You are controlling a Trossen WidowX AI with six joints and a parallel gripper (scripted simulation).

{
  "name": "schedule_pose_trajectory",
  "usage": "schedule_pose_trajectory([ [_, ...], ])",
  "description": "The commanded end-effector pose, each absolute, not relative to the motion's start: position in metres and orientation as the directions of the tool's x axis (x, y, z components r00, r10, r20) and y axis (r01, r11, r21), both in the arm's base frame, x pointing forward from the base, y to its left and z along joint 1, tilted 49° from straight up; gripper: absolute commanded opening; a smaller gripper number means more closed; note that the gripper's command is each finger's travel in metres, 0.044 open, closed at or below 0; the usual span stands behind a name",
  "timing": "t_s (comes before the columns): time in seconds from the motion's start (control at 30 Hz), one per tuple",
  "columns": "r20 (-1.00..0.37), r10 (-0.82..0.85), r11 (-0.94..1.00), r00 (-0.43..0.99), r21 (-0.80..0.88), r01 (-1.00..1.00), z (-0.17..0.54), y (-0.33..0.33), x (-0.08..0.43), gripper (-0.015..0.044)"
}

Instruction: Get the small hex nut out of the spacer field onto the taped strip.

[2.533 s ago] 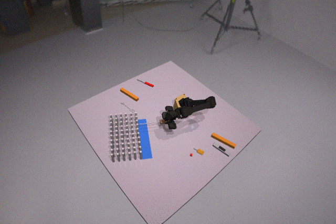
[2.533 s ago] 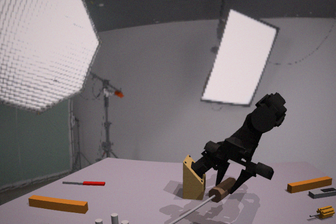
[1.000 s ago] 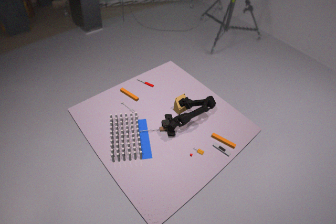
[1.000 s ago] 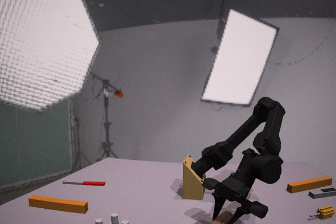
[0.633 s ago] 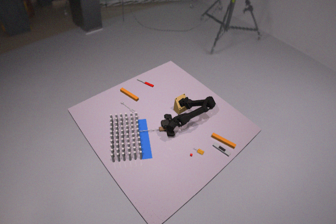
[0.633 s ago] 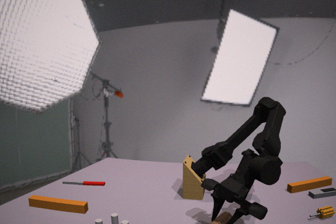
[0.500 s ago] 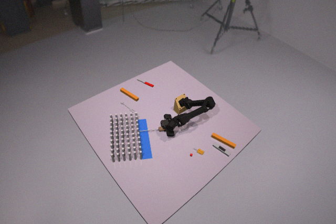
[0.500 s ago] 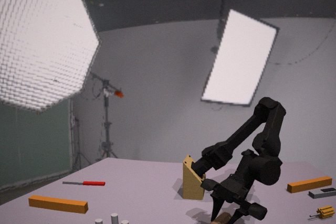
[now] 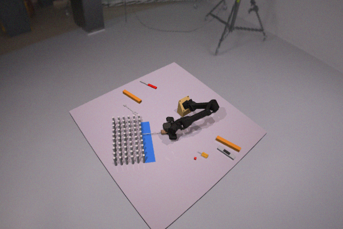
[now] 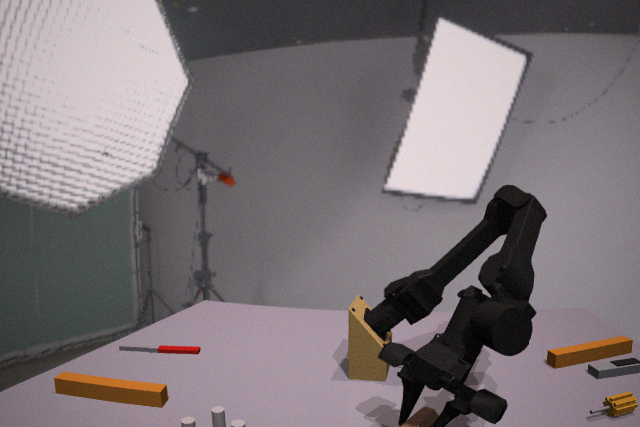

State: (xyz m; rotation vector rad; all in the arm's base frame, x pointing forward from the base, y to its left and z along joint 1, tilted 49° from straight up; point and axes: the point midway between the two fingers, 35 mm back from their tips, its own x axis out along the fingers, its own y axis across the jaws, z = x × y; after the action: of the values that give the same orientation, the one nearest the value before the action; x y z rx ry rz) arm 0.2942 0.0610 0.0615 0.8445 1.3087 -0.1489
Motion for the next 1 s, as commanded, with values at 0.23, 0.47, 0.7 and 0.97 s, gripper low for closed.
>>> schedule_pose_trajectory([
  [0.23,-0.882,0.353,0.703,0.311,0.469,0.534,0.063,0.057,0.304,0.0000],
  [0.47,-0.882,0.353,0.703,0.311,0.470,0.534,0.062,0.056,0.308,0.0000],
  [0.7,-0.882,0.353,0.703,0.311,0.470,0.534,0.060,0.054,0.312,0.0000],
  [0.97,-0.882,0.353,0.703,0.312,0.470,0.534,0.059,0.052,0.316,0.0000],
])
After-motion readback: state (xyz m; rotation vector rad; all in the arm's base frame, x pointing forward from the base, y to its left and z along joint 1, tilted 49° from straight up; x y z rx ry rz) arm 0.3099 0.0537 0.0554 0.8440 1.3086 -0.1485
